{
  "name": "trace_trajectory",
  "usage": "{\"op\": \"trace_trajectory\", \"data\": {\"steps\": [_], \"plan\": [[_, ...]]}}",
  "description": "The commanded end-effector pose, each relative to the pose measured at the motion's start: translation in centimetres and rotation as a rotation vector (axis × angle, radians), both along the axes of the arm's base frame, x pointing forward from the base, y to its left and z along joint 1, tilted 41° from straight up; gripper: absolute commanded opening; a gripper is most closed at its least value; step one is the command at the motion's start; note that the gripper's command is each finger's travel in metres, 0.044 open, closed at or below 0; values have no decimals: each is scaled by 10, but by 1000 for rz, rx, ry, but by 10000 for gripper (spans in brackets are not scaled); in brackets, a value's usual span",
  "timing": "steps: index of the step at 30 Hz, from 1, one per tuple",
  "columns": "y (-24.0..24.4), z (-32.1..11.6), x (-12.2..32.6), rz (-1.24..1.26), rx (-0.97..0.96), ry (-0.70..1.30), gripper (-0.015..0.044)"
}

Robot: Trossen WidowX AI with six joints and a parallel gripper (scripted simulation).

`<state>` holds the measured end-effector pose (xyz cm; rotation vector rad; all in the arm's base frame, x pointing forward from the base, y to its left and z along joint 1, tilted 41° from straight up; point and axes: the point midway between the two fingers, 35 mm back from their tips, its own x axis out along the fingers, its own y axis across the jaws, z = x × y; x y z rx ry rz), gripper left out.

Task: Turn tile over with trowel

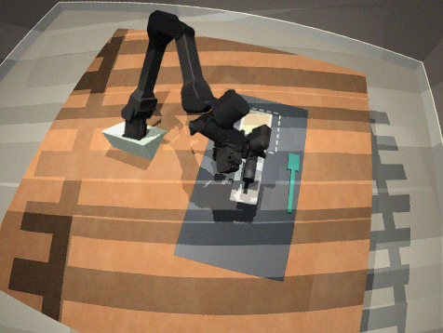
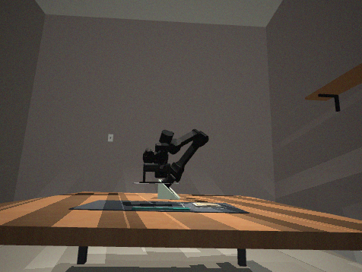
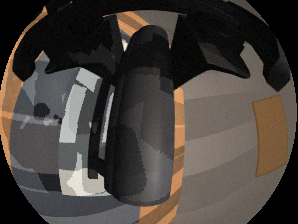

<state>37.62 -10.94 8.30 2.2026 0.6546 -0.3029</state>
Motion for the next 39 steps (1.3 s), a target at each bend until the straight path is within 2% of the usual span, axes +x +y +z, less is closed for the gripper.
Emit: {"op": "trace_trajectory", "data": {"steps": [1, 23, 39], "plan": [[-3, 2, 1, -3, -7, -9, 0], [0, -1, 0, 1, 0, 0, 0], [-29, -60, -22, 108, -34, -34, 0]]}}
